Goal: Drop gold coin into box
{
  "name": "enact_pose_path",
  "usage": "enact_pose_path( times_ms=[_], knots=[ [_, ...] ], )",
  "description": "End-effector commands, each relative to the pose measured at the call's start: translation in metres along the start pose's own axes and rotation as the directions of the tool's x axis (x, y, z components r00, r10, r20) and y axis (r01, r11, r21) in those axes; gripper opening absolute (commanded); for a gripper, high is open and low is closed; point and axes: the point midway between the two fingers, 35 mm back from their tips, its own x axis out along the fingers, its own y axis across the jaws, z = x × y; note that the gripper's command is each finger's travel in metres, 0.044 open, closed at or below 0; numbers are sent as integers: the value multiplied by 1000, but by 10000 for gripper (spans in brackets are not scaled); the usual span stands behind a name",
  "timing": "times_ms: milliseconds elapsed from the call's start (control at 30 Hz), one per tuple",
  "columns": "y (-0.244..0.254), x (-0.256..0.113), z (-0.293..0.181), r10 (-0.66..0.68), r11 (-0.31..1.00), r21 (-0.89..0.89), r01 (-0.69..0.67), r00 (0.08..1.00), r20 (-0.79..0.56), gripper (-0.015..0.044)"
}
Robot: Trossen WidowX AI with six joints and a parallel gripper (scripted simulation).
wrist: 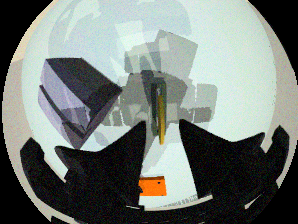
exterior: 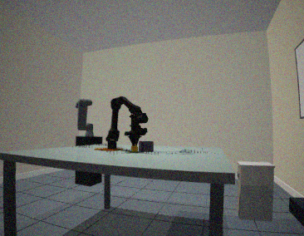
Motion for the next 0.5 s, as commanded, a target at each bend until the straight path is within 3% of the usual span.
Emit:
enact_pose_path(
  times_ms=[0,467],
  knots=[
    [0,9,-2,0,1000,3,0,1000,-12,161],
    [1,31,-3,2,1000,4,-2,1000,-12,161]
  ],
)
